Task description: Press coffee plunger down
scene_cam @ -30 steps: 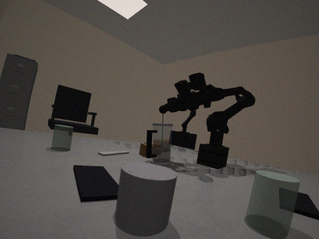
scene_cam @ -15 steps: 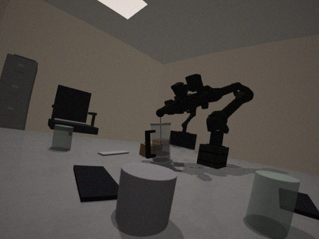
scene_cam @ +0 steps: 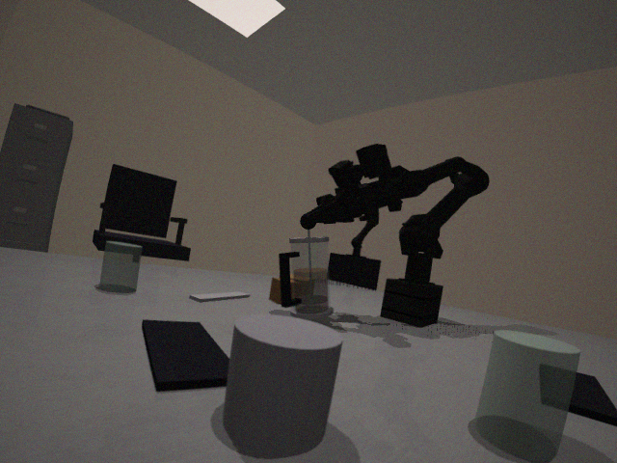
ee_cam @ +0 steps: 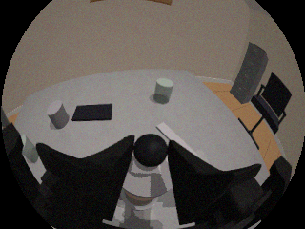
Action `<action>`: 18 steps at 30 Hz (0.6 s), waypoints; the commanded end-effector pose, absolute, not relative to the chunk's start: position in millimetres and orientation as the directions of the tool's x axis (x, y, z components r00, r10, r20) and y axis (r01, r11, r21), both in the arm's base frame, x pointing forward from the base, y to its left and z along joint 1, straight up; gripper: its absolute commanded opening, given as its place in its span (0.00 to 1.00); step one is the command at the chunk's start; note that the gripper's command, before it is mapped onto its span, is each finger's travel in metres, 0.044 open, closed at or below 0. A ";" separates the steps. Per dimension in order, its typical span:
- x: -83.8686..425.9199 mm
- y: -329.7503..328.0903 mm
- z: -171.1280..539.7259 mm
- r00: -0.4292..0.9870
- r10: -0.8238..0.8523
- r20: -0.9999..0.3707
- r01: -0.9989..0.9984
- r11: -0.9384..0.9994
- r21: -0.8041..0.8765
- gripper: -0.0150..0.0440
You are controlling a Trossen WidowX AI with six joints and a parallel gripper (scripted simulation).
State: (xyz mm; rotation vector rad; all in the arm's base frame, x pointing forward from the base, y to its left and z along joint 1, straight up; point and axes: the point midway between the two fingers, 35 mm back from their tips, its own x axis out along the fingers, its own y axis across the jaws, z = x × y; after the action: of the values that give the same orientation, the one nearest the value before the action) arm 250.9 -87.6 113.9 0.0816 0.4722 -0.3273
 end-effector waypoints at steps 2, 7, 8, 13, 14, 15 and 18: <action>251.7 -87.9 107.5 0.828 -0.286 -0.482 0.324 0.946 -0.005 0.47; 252.7 -88.3 107.7 0.828 -0.286 -0.482 0.324 0.946 -0.005 0.47; 253.1 -88.4 107.6 0.828 -0.286 -0.482 0.324 0.946 -0.005 0.47; 253.2 -88.5 113.9 0.840 -0.290 -0.459 0.328 0.945 0.002 0.47; 253.2 -88.5 113.9 0.840 -0.290 -0.459 0.328 0.945 0.002 0.47; 253.2 -88.5 113.9 0.840 -0.290 -0.459 0.328 0.945 0.002 0.47; 253.2 -88.5 113.9 0.840 -0.290 -0.459 0.328 0.945 0.002 0.47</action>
State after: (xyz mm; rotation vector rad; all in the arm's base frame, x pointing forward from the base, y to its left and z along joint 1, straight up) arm 253.6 -88.6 114.4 0.0811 0.4696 -0.3273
